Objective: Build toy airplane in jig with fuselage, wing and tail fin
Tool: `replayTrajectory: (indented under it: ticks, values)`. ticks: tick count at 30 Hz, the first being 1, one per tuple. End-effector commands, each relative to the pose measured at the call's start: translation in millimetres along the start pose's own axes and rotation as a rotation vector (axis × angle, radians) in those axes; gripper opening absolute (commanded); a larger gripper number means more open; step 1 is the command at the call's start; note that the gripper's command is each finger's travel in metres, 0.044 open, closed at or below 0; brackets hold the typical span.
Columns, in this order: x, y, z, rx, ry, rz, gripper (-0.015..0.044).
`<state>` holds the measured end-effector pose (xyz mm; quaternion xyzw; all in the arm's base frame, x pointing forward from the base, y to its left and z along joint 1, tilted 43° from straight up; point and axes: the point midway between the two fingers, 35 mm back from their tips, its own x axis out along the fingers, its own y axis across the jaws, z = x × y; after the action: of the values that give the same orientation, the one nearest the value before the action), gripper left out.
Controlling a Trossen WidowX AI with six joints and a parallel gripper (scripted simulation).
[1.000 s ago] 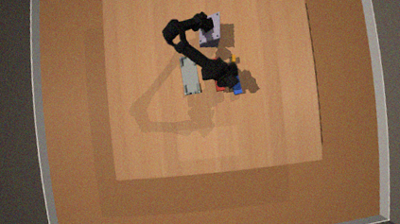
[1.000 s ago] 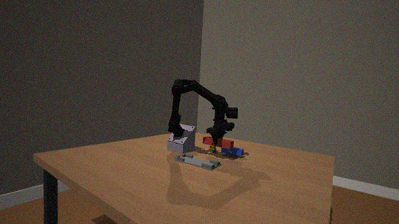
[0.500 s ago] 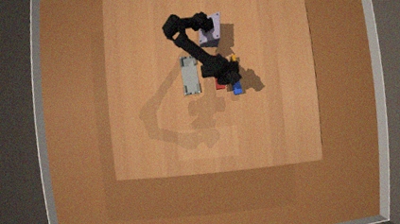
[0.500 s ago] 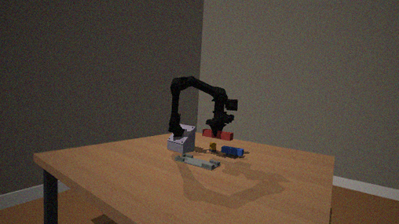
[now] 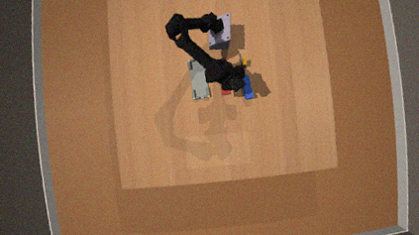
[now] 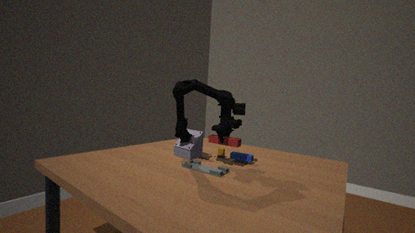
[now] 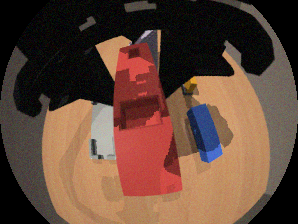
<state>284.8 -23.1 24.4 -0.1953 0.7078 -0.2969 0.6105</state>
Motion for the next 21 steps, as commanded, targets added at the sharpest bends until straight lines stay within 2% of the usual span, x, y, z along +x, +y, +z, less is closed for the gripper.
replayTrajectory:
  ticks: [1, 21]
  values:
    - [4, -12, 1, -0.006, -0.009, 0.001, 0.0000]
    - [30, -73, -7, -0.022, -0.013, 0.001, 0.0000]
